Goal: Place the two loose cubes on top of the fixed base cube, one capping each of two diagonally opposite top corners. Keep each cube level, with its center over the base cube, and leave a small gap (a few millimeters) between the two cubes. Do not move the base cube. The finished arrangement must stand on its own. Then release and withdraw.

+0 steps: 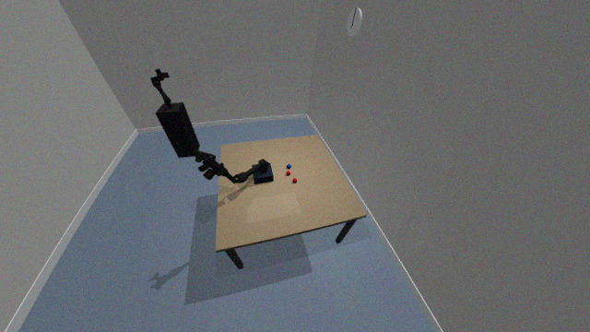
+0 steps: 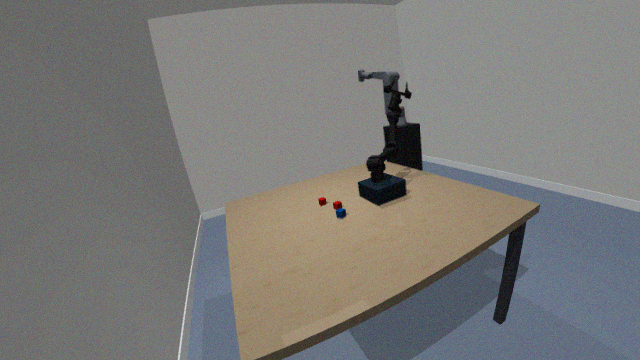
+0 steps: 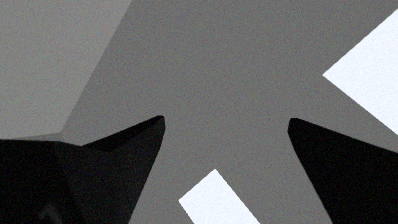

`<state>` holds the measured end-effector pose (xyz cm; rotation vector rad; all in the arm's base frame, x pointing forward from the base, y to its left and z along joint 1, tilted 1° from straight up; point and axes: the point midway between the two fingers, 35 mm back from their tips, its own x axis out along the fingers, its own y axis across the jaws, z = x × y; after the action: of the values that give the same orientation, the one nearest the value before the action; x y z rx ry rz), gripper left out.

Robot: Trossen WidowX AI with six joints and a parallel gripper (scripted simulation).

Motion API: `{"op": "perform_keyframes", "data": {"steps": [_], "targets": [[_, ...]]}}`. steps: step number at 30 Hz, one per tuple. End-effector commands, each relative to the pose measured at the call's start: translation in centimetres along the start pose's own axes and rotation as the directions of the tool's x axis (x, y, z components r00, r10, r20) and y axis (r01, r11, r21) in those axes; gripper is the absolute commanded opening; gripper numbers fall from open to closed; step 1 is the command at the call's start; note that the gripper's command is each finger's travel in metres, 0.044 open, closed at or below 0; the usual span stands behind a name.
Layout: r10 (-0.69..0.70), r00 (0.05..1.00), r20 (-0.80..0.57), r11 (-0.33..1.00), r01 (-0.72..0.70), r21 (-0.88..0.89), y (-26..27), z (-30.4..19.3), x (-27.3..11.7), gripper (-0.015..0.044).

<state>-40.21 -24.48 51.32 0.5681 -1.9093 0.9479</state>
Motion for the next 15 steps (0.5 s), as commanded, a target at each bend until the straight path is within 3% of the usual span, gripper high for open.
{"op": "perform_keyframes", "data": {"steps": [1, 5, 15], "targets": [[-0.002, 1.0, -0.003, 1.0, 0.002, 0.004, -0.1, -0.2, 0.1, 0.0374], [-0.052, 0.996, -0.066, 0.996, 0.057, 0.071, -1.6, -3.9, 1.1, 0.0269], [-0.183, 0.901, -0.393, 0.966, 0.239, 0.099, -5.6, -19.8, 3.2, 0.0265]]}}
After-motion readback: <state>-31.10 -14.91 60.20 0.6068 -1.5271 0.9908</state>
